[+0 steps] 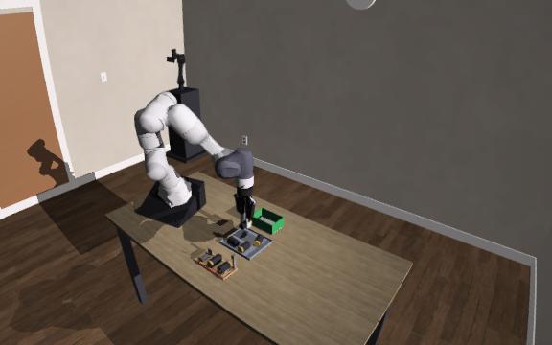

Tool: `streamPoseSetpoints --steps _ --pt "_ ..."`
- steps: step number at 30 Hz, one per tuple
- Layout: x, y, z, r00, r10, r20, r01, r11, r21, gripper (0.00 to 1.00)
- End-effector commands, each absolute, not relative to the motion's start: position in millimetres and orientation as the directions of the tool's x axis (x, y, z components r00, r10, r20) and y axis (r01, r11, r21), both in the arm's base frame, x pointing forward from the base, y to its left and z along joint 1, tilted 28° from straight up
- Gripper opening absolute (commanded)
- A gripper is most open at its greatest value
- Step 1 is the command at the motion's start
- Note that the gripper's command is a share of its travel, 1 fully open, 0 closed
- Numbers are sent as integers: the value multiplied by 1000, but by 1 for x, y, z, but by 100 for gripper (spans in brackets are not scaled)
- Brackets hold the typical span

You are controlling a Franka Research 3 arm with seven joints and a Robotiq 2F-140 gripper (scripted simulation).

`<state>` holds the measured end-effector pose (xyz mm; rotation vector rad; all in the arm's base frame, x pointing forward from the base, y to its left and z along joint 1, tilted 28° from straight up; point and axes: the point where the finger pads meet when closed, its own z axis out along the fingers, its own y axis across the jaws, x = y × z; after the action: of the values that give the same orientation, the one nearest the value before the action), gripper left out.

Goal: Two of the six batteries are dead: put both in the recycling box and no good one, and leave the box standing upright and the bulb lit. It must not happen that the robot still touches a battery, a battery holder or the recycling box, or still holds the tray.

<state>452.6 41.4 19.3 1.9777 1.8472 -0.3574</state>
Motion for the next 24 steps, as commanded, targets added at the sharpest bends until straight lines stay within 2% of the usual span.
streamPoseSetpoints --steps 1,24 --pt "455 44 20 85 890 -448 992 -34 122 16" --pt "457 35 1 85 890 -448 992 -34 122 16"
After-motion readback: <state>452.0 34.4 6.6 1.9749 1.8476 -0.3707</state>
